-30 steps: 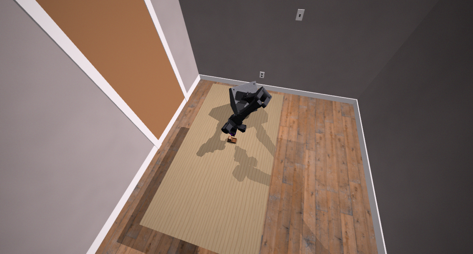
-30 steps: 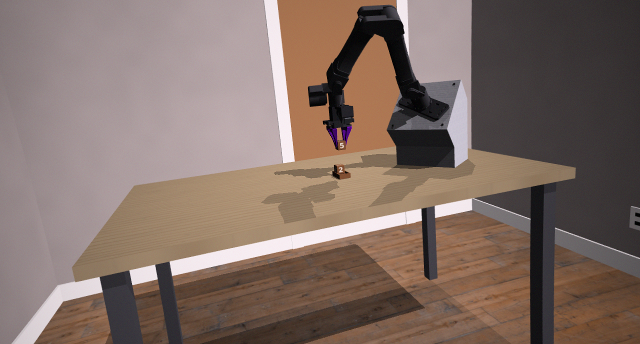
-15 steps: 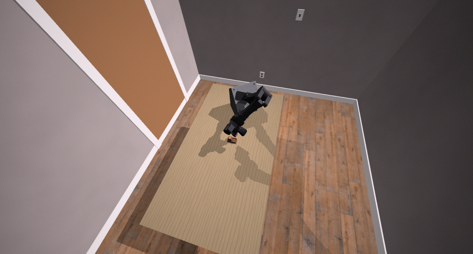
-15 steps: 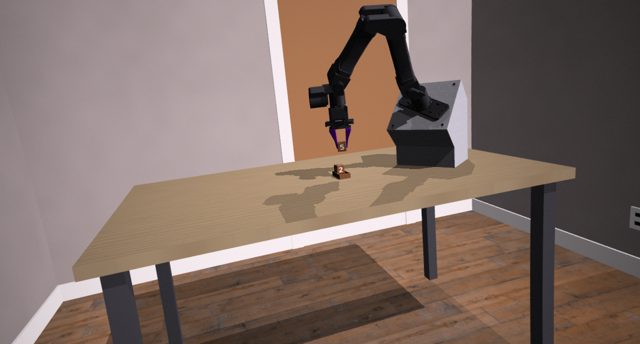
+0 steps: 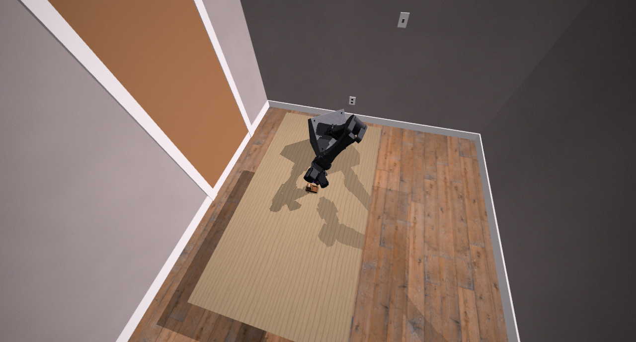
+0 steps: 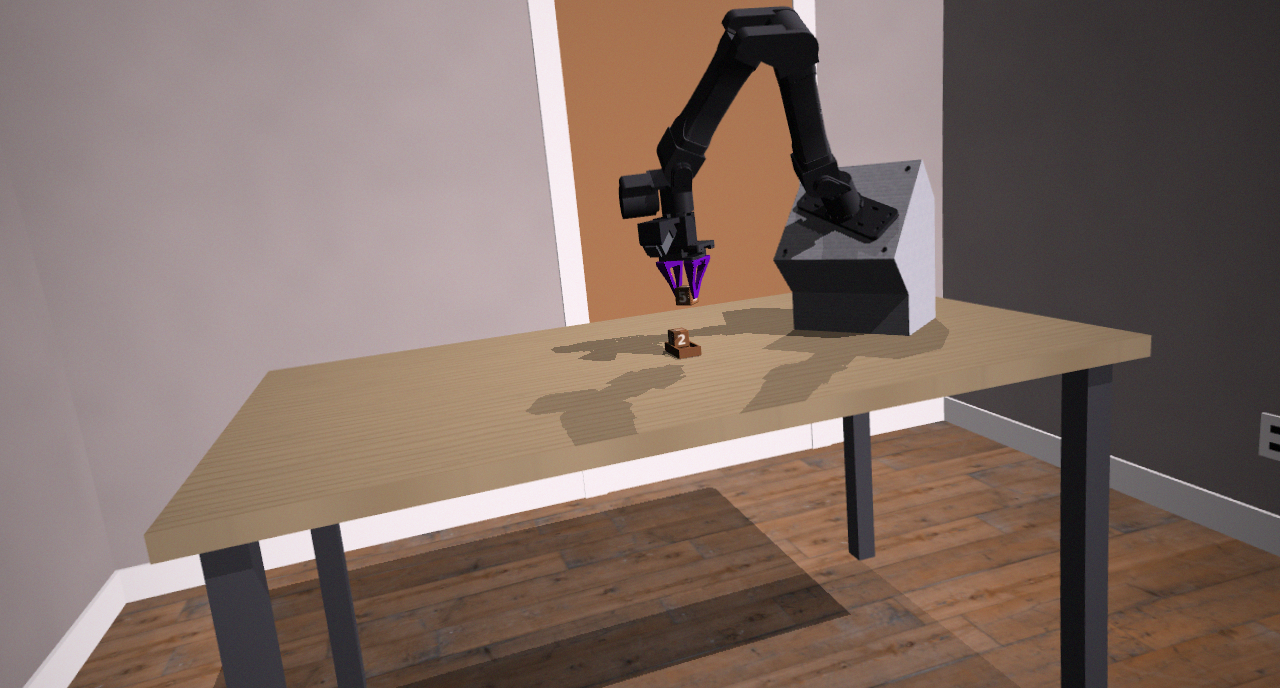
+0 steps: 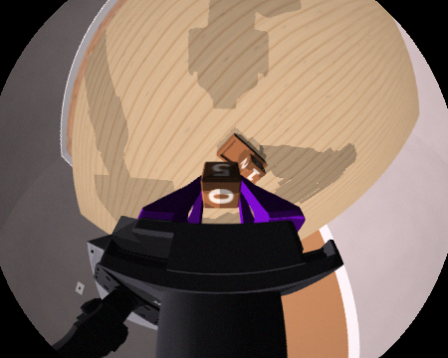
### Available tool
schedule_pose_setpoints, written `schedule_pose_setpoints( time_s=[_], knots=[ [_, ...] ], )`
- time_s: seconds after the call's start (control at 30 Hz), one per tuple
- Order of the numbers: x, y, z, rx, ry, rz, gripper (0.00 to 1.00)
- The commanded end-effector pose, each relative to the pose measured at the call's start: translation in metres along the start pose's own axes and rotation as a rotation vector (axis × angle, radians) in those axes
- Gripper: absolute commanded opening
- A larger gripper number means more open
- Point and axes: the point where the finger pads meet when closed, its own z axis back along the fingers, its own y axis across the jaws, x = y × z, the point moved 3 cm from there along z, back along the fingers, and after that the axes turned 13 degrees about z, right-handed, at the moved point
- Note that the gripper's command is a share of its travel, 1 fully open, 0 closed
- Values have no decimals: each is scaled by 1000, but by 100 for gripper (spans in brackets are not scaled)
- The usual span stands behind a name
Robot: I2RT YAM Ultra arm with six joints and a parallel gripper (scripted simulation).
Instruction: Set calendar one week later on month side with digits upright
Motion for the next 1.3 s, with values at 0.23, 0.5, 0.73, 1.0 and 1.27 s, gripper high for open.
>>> schedule_pose_setpoints(
  time_s=[0.23, 0.5, 0.73, 1.0, 1.27],
  knots=[
    [10, 2, 5, -20, -12, -394, 27],
    [17, 6, 4, -18, -14, -663, 27],
    [22, 10, 3, -17, -17, -880, 27],
    [29, 15, 2, -15, -20, -1141, 27],
    [34, 19, 2, -13, -24, -1365, 27]
  ],
)
